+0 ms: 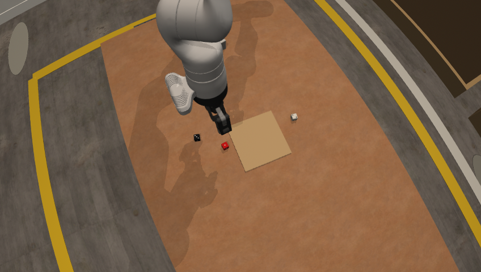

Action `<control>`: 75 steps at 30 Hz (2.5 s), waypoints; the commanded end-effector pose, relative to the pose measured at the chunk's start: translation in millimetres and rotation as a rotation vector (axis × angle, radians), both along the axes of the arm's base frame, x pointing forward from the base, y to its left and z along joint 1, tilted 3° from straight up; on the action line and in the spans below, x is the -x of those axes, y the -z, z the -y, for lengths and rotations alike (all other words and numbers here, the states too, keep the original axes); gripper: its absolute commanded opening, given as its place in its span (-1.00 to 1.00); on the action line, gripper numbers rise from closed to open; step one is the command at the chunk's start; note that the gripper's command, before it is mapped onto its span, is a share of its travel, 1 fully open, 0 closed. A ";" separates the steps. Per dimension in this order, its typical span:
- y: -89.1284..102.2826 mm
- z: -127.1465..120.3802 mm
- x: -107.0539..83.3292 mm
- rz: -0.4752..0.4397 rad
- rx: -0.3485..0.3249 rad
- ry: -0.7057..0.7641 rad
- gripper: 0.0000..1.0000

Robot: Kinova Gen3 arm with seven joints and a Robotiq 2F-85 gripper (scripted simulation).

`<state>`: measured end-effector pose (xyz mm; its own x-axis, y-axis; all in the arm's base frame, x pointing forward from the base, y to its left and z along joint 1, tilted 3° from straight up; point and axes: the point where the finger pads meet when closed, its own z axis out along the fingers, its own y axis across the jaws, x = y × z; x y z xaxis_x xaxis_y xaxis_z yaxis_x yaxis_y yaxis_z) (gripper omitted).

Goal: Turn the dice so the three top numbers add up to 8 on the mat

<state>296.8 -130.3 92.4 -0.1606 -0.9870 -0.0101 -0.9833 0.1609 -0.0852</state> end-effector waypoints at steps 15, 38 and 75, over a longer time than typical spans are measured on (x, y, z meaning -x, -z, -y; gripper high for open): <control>68.2 4.0 4.5 -0.026 -0.004 0.014 1.00; 77.6 4.1 3.9 -0.026 -0.004 0.014 1.00; 76.7 -8.4 -12.6 -0.026 -0.004 0.014 1.00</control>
